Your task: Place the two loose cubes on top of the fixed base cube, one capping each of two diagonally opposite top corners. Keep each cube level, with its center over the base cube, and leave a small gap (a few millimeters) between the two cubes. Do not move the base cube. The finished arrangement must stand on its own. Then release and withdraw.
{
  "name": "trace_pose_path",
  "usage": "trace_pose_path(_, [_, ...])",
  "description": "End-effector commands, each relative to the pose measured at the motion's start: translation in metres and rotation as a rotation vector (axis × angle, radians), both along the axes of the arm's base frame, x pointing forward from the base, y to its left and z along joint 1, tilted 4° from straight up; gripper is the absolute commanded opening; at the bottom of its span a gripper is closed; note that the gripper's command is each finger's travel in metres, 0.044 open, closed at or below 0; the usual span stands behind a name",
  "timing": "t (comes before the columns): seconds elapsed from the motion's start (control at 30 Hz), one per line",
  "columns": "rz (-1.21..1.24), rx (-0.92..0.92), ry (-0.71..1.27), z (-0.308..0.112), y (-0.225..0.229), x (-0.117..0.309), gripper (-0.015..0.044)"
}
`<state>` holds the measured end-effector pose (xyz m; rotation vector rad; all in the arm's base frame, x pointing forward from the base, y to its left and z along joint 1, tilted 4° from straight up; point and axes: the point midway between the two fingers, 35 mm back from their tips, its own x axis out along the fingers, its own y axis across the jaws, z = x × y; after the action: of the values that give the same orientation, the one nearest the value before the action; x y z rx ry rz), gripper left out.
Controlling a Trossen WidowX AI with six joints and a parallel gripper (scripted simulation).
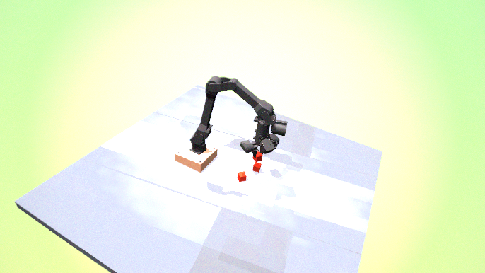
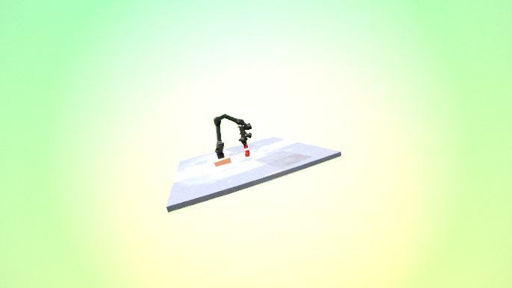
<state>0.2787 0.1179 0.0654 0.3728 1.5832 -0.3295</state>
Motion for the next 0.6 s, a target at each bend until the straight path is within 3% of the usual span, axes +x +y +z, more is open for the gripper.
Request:
trace_pose_path(0.0, [-0.022, 0.002, -0.001, -0.001, 0.007, -0.007, 0.0105])
trace_pose_path(0.57, [-0.029, 0.001, 0.001, -0.012, 0.011, -0.01, 0.0105])
